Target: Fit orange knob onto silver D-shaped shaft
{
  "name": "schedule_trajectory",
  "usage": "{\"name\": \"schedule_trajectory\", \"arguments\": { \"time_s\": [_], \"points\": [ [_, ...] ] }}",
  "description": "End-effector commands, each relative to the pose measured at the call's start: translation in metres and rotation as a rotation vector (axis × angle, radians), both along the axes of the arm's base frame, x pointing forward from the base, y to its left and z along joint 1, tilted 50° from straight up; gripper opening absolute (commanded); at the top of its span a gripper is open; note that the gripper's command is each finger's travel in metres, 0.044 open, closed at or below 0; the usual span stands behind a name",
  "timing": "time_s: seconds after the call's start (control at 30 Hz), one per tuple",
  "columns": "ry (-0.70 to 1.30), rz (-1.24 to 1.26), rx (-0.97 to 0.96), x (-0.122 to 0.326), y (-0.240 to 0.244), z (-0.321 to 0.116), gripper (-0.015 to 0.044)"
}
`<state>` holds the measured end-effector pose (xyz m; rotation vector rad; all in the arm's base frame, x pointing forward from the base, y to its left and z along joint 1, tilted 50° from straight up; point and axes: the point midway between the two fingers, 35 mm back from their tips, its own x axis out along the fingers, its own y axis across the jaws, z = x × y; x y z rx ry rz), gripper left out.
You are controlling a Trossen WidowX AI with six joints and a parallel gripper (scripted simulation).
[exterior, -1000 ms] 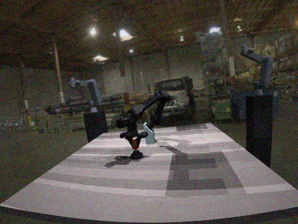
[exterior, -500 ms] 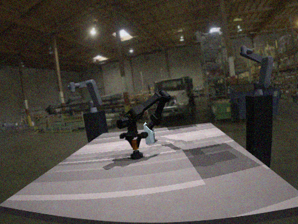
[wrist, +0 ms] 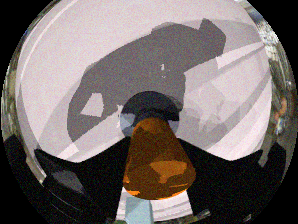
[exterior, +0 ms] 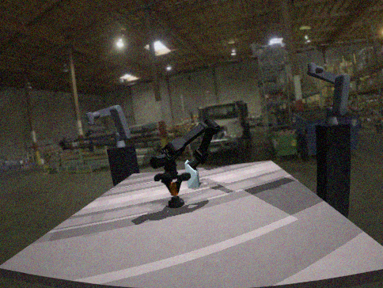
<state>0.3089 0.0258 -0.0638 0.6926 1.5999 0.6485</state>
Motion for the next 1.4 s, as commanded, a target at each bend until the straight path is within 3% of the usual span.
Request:
{"name": "schedule_trajectory", "arguments": {
  "time_s": [0.0, 0.37, 1.37],
  "points": [
    [-0.005, 0.001, 0.004, 0.0007, -0.0019, 0.0022, 0.0],
    [-0.162, 0.139, 0.026, 0.0015, -0.0025, 0.0022, 0.0],
    [-0.162, 0.139, 0.026, 0.0006, -0.002, 0.0021, 0.0]
  ]
}}
